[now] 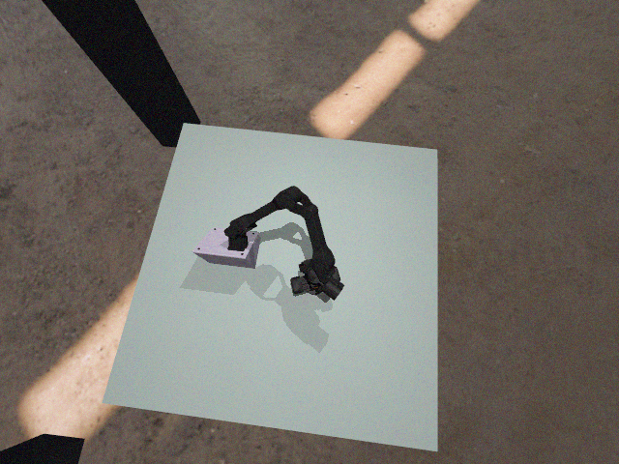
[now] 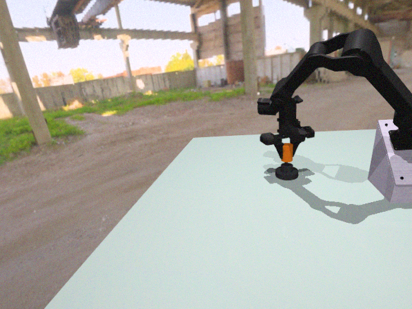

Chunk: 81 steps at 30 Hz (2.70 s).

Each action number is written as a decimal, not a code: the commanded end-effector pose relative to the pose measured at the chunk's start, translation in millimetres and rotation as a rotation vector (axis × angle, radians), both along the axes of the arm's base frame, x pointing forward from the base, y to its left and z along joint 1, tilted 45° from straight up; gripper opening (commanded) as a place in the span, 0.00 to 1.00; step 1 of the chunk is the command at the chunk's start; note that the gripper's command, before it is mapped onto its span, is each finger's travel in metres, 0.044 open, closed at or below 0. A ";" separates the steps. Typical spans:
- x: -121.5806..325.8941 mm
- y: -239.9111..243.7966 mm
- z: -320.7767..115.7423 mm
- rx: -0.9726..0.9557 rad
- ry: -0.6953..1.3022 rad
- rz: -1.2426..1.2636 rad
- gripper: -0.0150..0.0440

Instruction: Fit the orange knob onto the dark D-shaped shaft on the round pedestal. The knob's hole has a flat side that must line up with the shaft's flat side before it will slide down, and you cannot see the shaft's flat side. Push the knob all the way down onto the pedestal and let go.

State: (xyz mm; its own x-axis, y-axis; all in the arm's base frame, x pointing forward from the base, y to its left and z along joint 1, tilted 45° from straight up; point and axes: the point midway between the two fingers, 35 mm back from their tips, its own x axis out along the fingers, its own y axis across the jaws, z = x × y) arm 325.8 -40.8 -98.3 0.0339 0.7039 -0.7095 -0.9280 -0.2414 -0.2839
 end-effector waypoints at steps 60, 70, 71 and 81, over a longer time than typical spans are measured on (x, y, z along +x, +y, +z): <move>-0.1 2.5 -1.9 -0.007 -0.185 0.184 0.25; 0.1 3.1 -2.3 -0.007 -0.185 0.184 0.25; 0.1 3.1 -2.3 -0.007 -0.185 0.184 0.25; 0.2 0.0 0.7 -0.007 -0.185 0.184 0.25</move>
State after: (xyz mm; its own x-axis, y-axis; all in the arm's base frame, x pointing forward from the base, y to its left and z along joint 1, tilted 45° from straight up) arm 325.2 -38.9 -99.8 0.0318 0.7038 -0.7097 -0.8045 -0.4033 -0.4360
